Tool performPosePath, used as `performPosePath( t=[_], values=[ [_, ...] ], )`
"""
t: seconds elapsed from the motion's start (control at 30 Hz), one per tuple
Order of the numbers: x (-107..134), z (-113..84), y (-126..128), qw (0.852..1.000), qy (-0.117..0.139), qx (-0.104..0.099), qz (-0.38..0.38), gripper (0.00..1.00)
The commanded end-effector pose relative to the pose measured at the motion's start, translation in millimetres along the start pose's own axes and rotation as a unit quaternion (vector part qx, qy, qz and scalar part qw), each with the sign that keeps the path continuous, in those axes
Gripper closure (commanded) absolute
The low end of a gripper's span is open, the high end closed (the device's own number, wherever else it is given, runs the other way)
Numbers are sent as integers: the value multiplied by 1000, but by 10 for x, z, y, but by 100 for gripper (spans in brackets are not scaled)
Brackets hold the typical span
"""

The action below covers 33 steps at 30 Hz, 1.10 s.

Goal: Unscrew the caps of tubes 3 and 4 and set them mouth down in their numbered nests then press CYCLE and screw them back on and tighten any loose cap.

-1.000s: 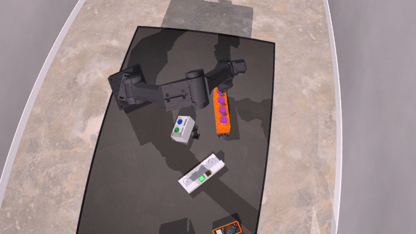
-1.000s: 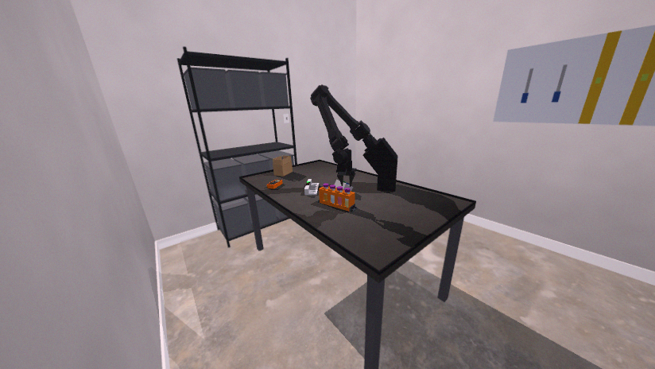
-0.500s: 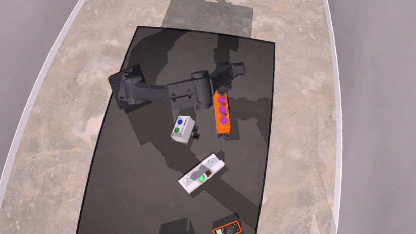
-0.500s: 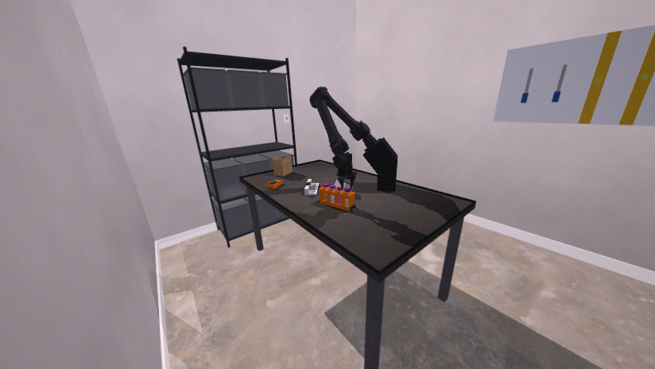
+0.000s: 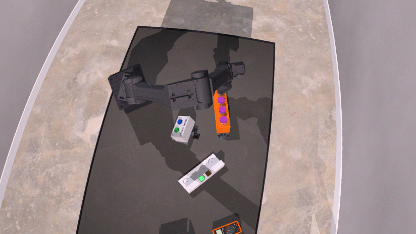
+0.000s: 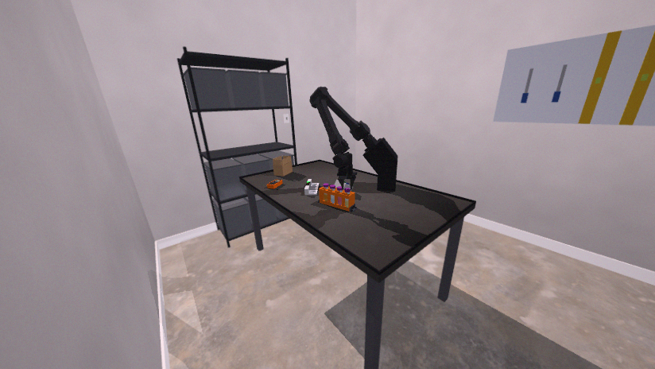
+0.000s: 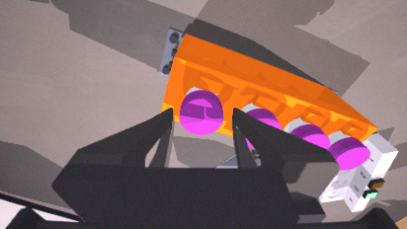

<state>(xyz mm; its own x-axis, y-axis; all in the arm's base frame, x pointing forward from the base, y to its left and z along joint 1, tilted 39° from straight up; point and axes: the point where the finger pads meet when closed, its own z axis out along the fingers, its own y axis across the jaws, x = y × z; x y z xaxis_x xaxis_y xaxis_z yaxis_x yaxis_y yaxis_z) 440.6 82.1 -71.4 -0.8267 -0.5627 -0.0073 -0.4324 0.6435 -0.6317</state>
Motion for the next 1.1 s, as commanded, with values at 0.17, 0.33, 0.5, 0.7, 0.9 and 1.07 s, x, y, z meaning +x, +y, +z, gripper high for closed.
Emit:
performPosePath(
  t=[0.17,0.33,0.5,0.7,0.9,1.07],
  values=[
    [89,135,30,1000,7,-3,-1,51],
    [88,155,30,1000,6,-3,-1,51],
    [92,175,32,1000,7,-3,-1,51],
    [95,195,34,1000,7,-3,-1,51],
    [95,195,34,1000,7,-3,0,51],
    [96,207,35,1000,7,-3,-1,51]
  ],
)
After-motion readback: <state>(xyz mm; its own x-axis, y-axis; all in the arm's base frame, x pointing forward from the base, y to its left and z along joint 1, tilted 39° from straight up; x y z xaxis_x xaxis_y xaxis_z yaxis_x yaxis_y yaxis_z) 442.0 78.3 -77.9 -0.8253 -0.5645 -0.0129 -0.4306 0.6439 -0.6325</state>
